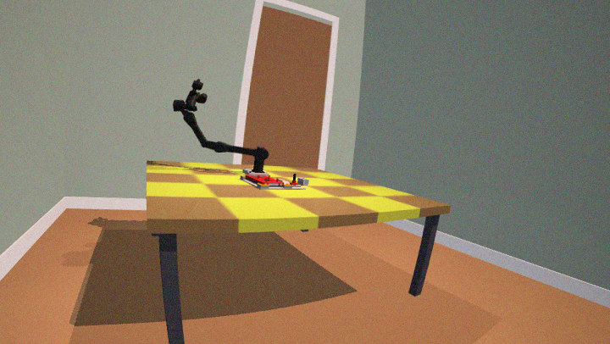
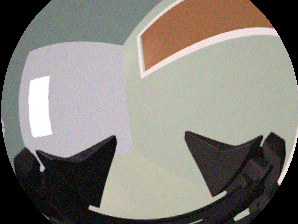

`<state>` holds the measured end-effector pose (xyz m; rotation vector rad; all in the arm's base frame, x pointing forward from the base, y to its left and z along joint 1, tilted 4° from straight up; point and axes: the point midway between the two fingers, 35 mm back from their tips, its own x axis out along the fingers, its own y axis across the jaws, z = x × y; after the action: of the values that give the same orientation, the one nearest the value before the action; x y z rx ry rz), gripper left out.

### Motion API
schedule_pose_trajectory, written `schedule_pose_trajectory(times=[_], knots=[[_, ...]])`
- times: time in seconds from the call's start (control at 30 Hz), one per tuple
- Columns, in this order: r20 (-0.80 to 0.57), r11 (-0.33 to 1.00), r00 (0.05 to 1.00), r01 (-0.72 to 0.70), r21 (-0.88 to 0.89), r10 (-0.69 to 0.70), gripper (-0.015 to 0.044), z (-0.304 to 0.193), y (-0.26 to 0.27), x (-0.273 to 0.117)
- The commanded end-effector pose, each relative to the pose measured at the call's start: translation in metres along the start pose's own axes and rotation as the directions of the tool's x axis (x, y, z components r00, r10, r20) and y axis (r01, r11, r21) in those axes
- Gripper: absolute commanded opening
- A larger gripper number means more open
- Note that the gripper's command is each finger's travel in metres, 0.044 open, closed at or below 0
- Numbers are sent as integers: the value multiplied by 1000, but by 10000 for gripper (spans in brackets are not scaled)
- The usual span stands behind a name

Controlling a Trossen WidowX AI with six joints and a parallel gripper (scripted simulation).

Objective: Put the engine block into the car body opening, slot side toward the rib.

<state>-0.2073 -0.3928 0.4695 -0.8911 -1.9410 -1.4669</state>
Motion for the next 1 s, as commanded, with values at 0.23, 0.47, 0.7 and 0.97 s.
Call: schedule_pose_trajectory(times=[0.23,0.47,0.7,0.97], knots=[[131,992,987,-103,68,94,440,48,45,44],[301,960,931,-251,121,206,440,117,103,86],[466,904,831,-407,135,304,440,192,160,108],[636,811,665,-576,104,391,440,280,221,110]])
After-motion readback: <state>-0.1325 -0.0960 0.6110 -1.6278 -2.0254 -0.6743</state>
